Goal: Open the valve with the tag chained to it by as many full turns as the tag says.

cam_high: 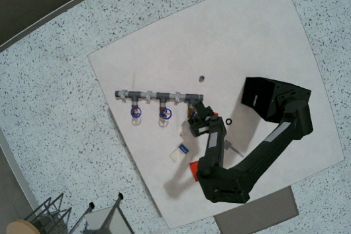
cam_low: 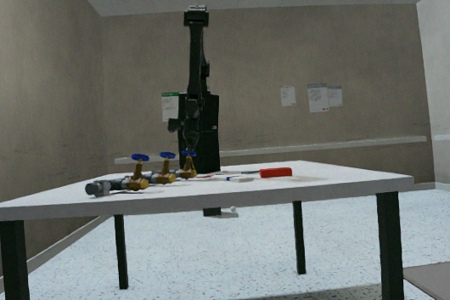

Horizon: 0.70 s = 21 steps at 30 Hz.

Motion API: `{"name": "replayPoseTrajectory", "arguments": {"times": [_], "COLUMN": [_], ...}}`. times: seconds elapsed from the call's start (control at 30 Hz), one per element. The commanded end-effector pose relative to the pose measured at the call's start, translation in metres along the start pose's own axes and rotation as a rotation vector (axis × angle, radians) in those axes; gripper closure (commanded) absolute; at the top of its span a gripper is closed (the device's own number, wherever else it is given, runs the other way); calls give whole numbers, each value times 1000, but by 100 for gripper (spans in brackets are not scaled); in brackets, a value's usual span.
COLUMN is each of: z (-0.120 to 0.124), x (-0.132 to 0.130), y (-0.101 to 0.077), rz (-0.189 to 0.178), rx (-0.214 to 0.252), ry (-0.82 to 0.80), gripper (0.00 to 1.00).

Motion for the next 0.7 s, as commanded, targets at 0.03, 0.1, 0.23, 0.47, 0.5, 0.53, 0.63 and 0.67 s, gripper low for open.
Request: {"name": "replayPoseTrajectory", "arguments": {"times": [0.03, 0.1, 0.23, 0.47, 0.5, 0.53, 0.63, 0.67], "z": [-4, -4, -4, -4, -4, -4, -4, -4], "x": [-4, -4, -2, -2, -2, -2, -2, -2], "y": [4, 4, 5, 5, 5, 5, 5, 5], "rz": [-7, -7, -11, -11, -11, -11, -11, -11], "rx": [-8, -8, -6, -6, -6, -6, -6, -6], "ry": [34, 34, 33, 33, 33, 33, 33, 33], "gripper": [0, 100, 100, 100, 100, 100, 100, 100]}}
Point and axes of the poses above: the point where the finger pads meet when closed, its own y axis out along the fingers, its own x axis across the jaws, z = x × y, the point moved 1 cm from there along -y, back along the fingers, and after that the axes turned 8 degrees about y, right-handed, at the moved point
